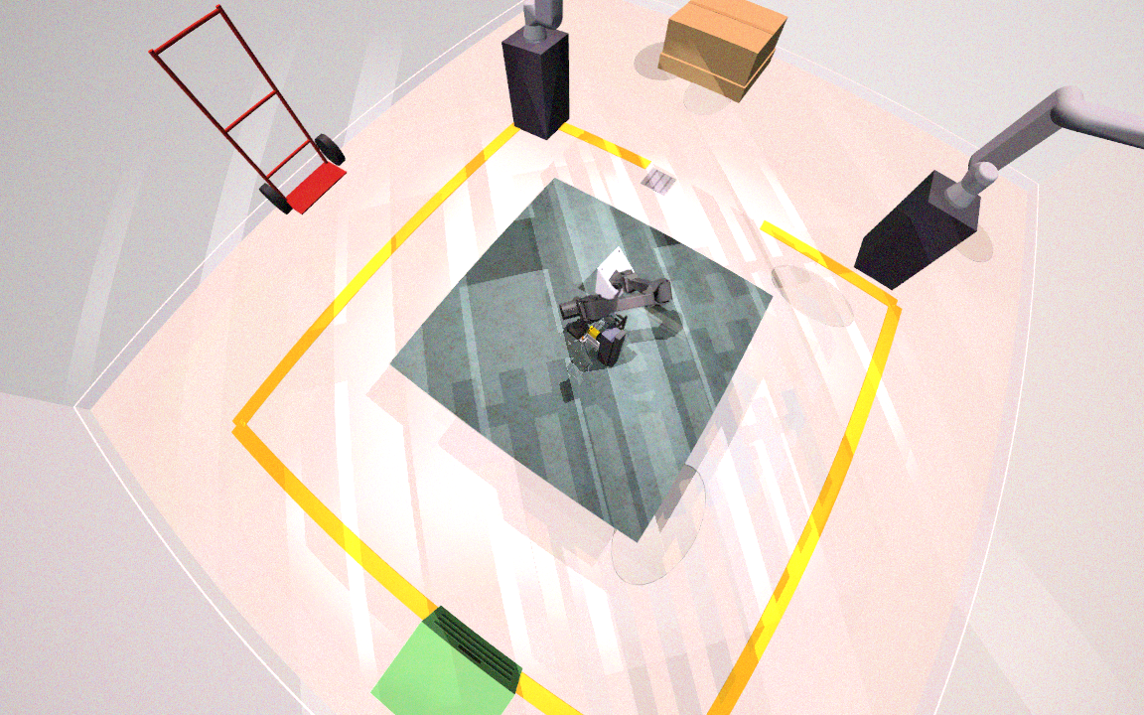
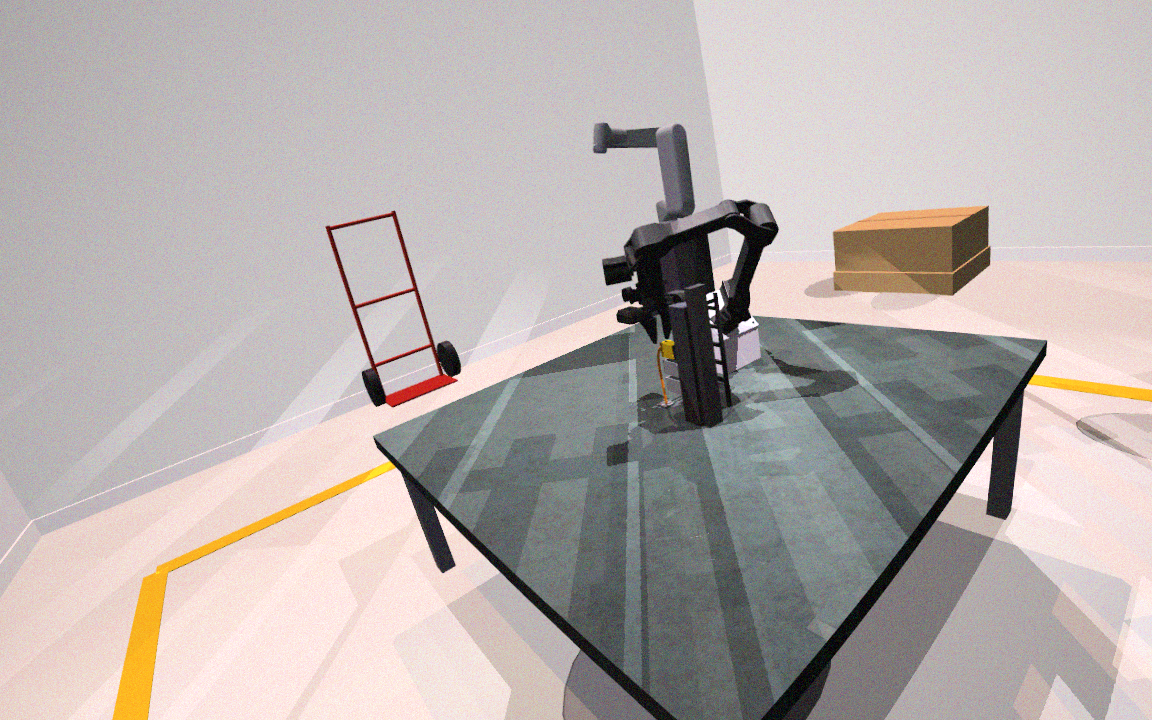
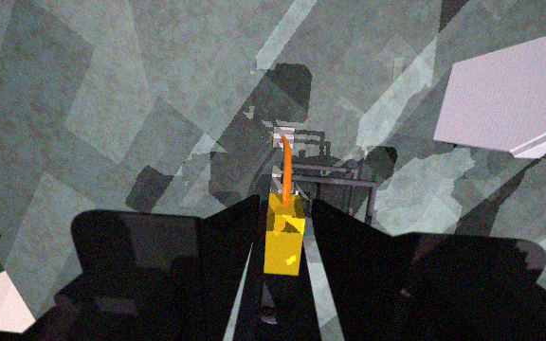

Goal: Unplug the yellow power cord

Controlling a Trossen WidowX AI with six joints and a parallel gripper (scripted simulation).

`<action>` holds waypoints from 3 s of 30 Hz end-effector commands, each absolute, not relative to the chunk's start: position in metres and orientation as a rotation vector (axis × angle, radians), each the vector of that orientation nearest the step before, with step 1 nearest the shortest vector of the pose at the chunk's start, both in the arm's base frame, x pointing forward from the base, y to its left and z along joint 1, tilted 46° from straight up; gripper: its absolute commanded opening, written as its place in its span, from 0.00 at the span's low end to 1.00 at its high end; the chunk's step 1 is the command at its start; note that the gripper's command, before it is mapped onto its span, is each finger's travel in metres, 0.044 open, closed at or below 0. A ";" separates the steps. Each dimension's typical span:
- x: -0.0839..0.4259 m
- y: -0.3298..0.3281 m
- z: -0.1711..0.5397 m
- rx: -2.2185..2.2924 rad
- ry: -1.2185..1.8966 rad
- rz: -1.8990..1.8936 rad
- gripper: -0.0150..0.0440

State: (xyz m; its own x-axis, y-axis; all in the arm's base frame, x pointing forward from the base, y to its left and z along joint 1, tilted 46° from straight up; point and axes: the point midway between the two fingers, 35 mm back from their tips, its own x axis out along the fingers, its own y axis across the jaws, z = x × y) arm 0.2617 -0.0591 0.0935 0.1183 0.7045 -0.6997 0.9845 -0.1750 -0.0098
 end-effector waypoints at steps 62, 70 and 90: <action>0.261 -0.069 0.076 1.939 1.626 -0.803 0.25; 0.258 -0.078 0.068 1.939 1.626 -0.804 0.25; 0.249 -0.122 0.036 1.941 1.627 -0.802 1.00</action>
State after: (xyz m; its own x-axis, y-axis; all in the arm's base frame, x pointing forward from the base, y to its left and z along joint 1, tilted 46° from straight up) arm 0.2528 -0.1078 0.0464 0.1226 0.7019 -0.7017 0.9841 -0.1773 -0.0054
